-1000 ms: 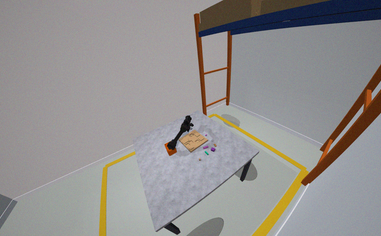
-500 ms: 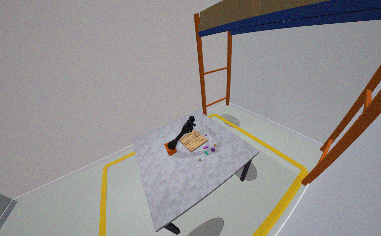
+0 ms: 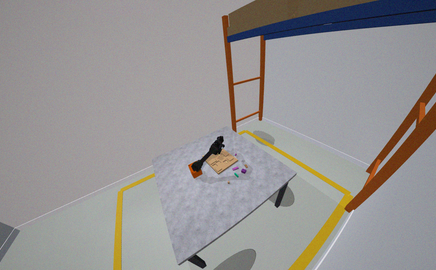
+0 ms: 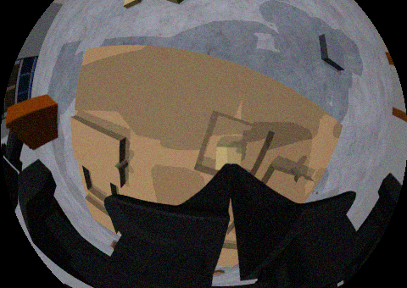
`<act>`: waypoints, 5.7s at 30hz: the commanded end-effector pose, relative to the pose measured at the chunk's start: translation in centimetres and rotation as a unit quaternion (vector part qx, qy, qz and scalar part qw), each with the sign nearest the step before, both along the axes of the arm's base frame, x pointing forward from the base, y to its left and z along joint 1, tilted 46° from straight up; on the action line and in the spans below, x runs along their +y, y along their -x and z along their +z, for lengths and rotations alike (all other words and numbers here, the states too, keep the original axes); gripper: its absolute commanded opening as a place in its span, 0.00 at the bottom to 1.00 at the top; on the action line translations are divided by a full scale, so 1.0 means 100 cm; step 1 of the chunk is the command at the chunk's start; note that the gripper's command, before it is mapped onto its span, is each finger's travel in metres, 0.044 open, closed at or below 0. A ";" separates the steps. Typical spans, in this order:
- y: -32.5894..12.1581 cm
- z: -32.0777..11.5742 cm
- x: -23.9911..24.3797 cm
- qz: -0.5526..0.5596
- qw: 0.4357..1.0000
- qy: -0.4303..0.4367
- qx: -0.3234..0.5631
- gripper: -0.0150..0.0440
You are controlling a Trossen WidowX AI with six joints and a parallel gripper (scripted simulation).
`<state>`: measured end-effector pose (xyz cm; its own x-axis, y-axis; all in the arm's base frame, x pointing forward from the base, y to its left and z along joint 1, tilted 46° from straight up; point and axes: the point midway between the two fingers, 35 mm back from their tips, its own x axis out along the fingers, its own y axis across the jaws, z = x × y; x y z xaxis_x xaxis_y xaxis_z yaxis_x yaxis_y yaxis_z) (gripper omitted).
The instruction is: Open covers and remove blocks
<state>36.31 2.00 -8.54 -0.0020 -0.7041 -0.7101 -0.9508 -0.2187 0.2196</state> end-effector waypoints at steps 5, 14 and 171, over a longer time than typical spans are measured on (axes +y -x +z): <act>0.001 -0.006 -0.006 0.003 1.000 0.003 0.004 0.25; 0.001 -0.011 -0.012 0.003 1.000 0.003 0.004 0.25; -0.001 -0.014 -0.004 0.004 1.000 0.003 0.005 0.50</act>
<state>36.57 1.95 -9.66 0.0021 -0.7040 -0.7102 -0.9495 -0.2242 0.2194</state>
